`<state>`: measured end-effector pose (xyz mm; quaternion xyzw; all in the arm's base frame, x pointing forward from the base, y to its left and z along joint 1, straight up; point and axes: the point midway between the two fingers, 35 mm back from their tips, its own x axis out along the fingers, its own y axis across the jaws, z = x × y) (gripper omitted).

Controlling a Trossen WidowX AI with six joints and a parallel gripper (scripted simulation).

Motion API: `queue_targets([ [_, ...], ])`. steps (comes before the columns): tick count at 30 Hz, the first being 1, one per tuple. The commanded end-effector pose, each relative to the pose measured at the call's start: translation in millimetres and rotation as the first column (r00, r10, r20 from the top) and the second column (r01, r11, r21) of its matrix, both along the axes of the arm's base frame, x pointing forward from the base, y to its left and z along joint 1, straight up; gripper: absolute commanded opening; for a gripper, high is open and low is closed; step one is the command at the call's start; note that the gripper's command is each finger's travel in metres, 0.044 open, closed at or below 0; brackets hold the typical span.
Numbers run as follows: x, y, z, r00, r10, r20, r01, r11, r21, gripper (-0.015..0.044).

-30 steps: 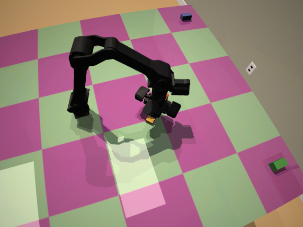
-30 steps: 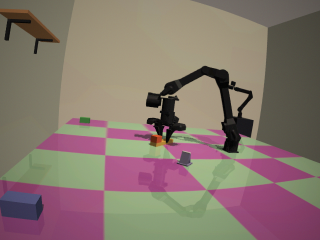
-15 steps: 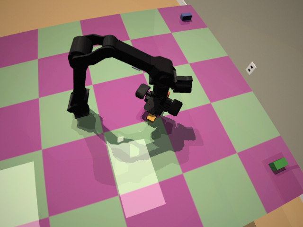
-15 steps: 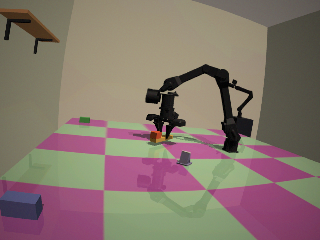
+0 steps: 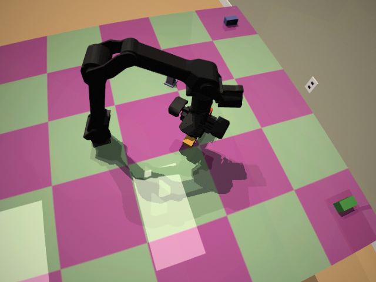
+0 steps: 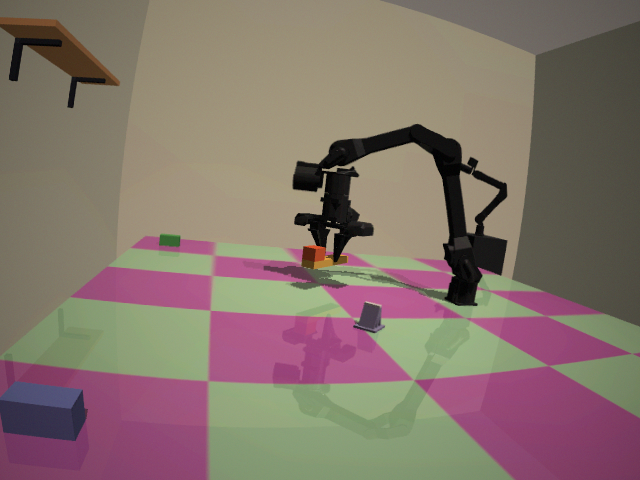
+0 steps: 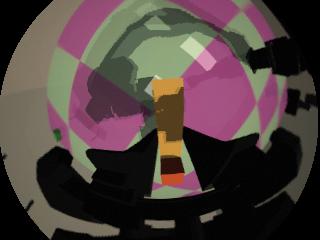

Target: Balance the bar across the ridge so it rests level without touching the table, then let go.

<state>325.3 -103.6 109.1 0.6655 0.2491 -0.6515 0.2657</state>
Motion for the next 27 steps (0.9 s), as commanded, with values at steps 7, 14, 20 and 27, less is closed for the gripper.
queue_targets([
  [7, -2.9, 1.6, 26.8, 1.000, -0.004, 0.007, 0.004, 1.000, 0.004, 0.0000],
  [14, -2.7, 7.8, 35.5, 1.000, -0.004, 0.006, 0.004, 1.000, 0.005, 0.0000],
  [20, 3.4, 30.8, 35.8, 1.000, -0.001, 0.007, 0.001, 1.000, 0.007, 0.0000],
  [27, 8.4, 58.1, 36.1, 1.000, 0.002, 0.008, -0.002, 1.000, 0.010, 0.0000],
])
